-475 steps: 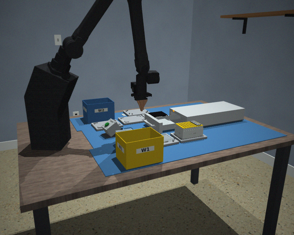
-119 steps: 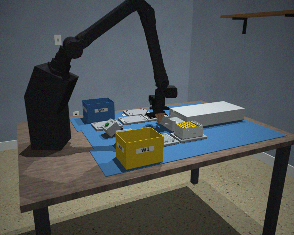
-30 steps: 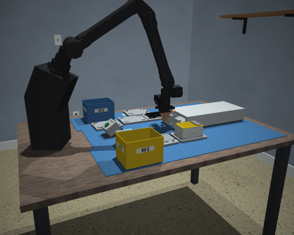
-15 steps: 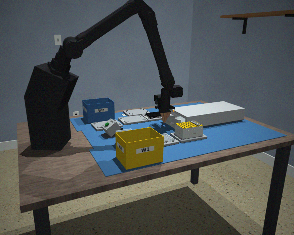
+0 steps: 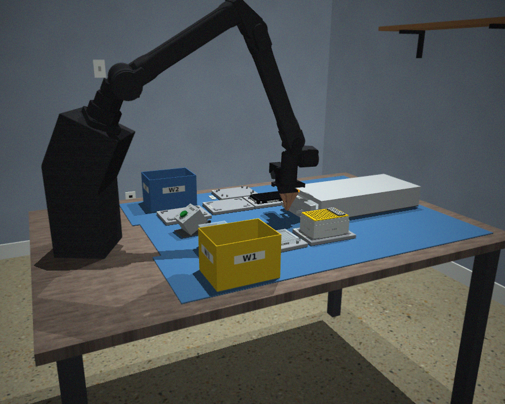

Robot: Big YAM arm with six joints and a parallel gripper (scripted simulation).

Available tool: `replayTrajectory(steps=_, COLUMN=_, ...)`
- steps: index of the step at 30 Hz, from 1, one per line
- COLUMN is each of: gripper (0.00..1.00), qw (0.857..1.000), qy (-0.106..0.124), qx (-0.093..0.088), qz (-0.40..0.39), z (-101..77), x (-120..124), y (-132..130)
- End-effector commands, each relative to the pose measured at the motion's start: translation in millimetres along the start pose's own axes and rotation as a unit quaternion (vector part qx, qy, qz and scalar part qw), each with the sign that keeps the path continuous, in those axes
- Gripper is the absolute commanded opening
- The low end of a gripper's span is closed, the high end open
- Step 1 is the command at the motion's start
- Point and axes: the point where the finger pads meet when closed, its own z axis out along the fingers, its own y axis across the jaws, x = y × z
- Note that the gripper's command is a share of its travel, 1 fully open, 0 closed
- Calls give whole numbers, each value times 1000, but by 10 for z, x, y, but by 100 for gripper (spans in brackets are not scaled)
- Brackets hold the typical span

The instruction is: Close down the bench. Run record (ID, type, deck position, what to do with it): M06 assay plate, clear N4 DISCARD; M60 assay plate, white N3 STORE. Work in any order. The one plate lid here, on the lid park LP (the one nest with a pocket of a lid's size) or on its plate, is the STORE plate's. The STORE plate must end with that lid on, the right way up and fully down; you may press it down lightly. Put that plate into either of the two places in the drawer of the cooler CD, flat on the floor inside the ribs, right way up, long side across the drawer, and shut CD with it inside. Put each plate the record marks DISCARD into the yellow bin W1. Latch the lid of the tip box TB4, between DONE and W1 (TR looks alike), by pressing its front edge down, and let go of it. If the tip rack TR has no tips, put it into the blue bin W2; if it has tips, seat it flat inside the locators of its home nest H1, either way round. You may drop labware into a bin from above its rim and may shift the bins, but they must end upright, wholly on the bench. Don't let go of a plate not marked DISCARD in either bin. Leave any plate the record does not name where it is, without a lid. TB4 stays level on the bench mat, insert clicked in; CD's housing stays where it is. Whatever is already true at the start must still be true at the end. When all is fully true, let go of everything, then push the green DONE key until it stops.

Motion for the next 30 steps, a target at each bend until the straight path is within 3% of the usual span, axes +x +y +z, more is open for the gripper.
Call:
replayTrajectory(steps=1, gripper=0, qw=1000, qy=-2, qx=22, qz=3, z=-68, x=-101, y=-325)
replayTrajectory(steps=10, gripper=0, qw=1000, qy=-2, qx=25, qz=3, z=-78, x=-99, y=-460)
replayTrajectory(steps=12, gripper=0, qw=999, qy=-2, qx=33, qz=5, z=-80, x=-94, y=-511)
replayTrajectory(steps=30, gripper=0, qw=999, qy=-2, qx=35, qz=6, z=-80, x=-88, y=-521)
